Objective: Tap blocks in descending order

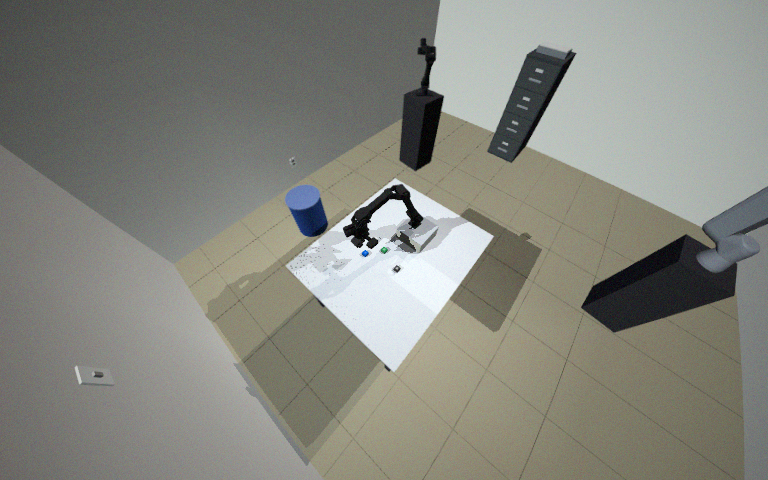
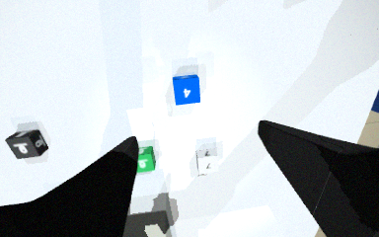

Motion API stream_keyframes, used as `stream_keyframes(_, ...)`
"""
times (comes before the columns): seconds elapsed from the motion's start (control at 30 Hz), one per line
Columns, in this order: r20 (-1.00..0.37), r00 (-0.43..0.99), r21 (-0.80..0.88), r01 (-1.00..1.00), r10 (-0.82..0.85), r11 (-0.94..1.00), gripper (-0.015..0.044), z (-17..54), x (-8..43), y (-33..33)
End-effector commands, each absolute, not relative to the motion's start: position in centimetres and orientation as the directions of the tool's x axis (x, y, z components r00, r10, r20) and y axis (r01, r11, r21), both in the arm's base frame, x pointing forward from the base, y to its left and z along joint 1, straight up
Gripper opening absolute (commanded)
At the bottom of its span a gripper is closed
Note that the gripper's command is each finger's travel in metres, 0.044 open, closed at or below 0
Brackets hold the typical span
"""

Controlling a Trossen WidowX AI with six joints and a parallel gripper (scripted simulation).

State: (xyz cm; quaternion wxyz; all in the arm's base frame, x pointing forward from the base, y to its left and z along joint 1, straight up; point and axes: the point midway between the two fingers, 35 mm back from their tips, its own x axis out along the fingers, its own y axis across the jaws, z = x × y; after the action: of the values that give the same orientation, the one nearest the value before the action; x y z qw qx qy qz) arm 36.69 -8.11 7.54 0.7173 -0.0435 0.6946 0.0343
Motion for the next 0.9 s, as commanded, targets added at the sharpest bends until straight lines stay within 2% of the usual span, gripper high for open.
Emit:
stream_keyframes(0.0, -0.999, 0.035, -0.011, -0.121, -0.007, 0.993, 0.04, 7.7, 36.5, -3.9)
stream_keyframes(0.33, -1.0, 0.03, 0.003, -0.121, 0.007, 0.993, 0.04, 7.3, 30.1, 11.9)
stream_keyframes(0.53, -1.0, 0.028, 0.005, -0.121, 0.008, 0.993, 0.04, 7.2, 28.5, 13.8)
stream_keyframes(0.73, -1.0, 0.028, 0.005, -0.121, 0.008, 0.993, 0.0242, -0.6, 28.8, 13.8)
stream_keyframes(0.87, -1.0, 0.028, 0.005, -0.121, 0.008, 0.993, 0.0138, -0.9, 28.7, 13.8)
